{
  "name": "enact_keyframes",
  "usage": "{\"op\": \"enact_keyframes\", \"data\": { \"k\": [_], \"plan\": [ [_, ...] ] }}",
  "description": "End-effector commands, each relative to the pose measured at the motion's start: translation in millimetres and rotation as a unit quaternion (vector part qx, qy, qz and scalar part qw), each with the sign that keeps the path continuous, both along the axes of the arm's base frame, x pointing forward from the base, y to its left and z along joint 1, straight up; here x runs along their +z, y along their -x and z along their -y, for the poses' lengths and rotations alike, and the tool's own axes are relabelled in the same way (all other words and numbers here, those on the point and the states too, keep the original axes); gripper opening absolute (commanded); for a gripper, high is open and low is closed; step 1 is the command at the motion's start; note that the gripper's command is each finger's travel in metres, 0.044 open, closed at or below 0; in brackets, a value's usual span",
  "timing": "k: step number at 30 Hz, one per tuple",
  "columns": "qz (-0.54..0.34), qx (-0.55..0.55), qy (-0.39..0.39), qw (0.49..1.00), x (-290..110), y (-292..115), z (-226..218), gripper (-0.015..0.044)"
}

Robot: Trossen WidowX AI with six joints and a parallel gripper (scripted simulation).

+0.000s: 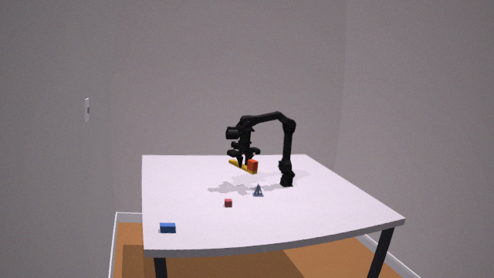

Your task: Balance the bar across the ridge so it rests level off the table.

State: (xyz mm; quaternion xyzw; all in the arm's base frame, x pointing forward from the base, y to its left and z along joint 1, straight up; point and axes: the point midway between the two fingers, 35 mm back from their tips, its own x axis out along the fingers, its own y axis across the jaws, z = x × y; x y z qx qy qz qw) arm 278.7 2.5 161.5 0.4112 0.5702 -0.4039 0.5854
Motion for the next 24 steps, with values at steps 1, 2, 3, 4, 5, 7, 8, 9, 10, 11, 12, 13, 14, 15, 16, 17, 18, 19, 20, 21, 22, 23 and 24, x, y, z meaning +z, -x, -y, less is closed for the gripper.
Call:
{"op": "enact_keyframes", "data": {
  "k": [1, 2, 3, 4, 5, 7, 8, 9, 10, 11, 12, 13, 14, 15, 16, 17, 18, 19, 20, 21, 22, 23, 24],
  "plan": [
    [0.000, 0.073, -0.001, 0.997, 1, 2, -5, 0.0000],
    [0.000, 0.093, 0.000, 0.996, 1, 2, -6, 0.0000],
    [0.000, 0.112, 0.000, 0.994, 1, 3, -7, 0.0000],
    [0.000, 0.132, 0.001, 0.991, 1, 3, -8, 0.0000],
    [0.000, 0.152, 0.001, 0.988, 1, 3, -9, 0.0000],
    [0.000, 0.191, 0.002, 0.982, 1, 4, -11, 0.0000],
    [0.000, 0.210, 0.003, 0.978, 1, 4, -12, 0.0000],
    [0.000, 0.230, 0.003, 0.973, 1, 4, -13, 0.0000],
    [0.000, 0.249, 0.003, 0.969, 1, 4, -14, 0.0000],
    [0.000, 0.268, 0.004, 0.963, 1, 4, -15, 0.0000],
    [0.000, 0.287, 0.004, 0.958, 1, 5, -16, 0.0000],
    [0.000, 0.306, 0.005, 0.952, 1, 5, -17, 0.0000],
    [0.000, 0.325, 0.005, 0.946, 1, 5, -18, 0.0000],
    [0.000, 0.344, 0.005, 0.939, 1, 5, -19, 0.0000],
    [0.000, 0.362, 0.006, 0.932, 1, 5, -20, 0.0000],
    [0.000, 0.381, 0.006, 0.925, 1, 5, -21, 0.0000],
    [0.000, 0.399, 0.007, 0.917, 1, 5, -22, 0.0000],
    [0.000, 0.417, 0.007, 0.909, 1, 6, -24, 0.0000],
    [0.000, 0.435, 0.008, 0.900, 1, 6, -25, 0.0000],
    [0.000, 0.453, 0.008, 0.892, 1, 6, -26, 0.0000],
    [0.000, 0.470, 0.008, 0.882, 1, 6, -27, 0.0000],
    [0.000, 0.488, 0.009, 0.873, 1, 6, -28, 0.0000],
    [0.000, 0.505, 0.009, 0.863, 1, 6, -29, 0.0000]
  ]
}}
